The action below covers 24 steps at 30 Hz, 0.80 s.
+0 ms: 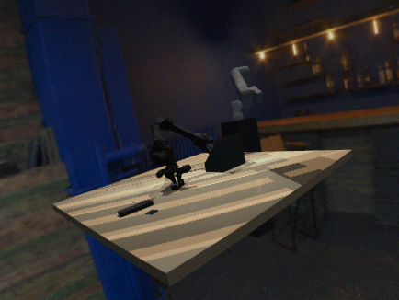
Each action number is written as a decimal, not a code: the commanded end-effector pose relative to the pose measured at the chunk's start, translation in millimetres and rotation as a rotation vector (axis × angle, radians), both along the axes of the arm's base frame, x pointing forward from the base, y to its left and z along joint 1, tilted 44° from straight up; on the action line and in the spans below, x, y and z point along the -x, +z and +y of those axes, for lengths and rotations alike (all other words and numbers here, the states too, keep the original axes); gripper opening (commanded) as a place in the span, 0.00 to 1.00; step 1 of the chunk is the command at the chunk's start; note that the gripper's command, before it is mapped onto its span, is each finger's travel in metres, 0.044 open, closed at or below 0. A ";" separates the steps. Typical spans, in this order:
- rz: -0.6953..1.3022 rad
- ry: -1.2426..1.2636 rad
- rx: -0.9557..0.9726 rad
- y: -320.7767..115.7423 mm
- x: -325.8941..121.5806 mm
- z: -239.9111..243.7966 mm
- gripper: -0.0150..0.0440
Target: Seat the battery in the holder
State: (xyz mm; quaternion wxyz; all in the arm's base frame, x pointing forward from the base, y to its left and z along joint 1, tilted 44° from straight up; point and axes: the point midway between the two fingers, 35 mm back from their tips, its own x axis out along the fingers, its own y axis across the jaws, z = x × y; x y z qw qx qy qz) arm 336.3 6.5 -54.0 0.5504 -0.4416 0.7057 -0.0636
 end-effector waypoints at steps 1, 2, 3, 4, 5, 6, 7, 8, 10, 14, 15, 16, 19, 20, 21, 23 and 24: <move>-0.002 0.004 -0.003 1.5 2.3 -1.9 0.36; -0.002 0.004 -0.003 1.8 3.0 -2.3 0.36; -0.001 0.004 -0.003 2.1 3.7 -2.8 0.36; -0.001 0.004 -0.002 2.4 4.4 -3.2 0.36; -0.001 0.004 -0.002 2.6 5.1 -3.7 0.36; -0.001 0.004 -0.002 2.9 5.8 -4.1 0.36; 0.000 0.004 -0.002 3.2 6.5 -4.6 0.36; 0.000 0.004 -0.001 3.4 7.0 -4.9 0.36; 0.000 0.004 -0.002 3.5 7.5 -5.2 0.36; -0.001 0.005 -0.003 3.5 7.6 -5.3 0.36; -0.001 0.005 -0.003 3.5 7.6 -5.3 0.36; -0.001 0.005 -0.003 3.5 7.5 -5.3 0.36; -0.001 0.005 -0.004 3.5 7.5 -5.2 0.36; -0.001 0.005 -0.004 3.5 7.5 -5.2 0.36; -0.001 0.005 -0.004 3.5 7.5 -5.2 0.36; -0.002 0.006 -0.004 3.6 7.4 -5.2 0.36; -0.002 0.006 -0.004 3.6 7.4 -5.2 0.36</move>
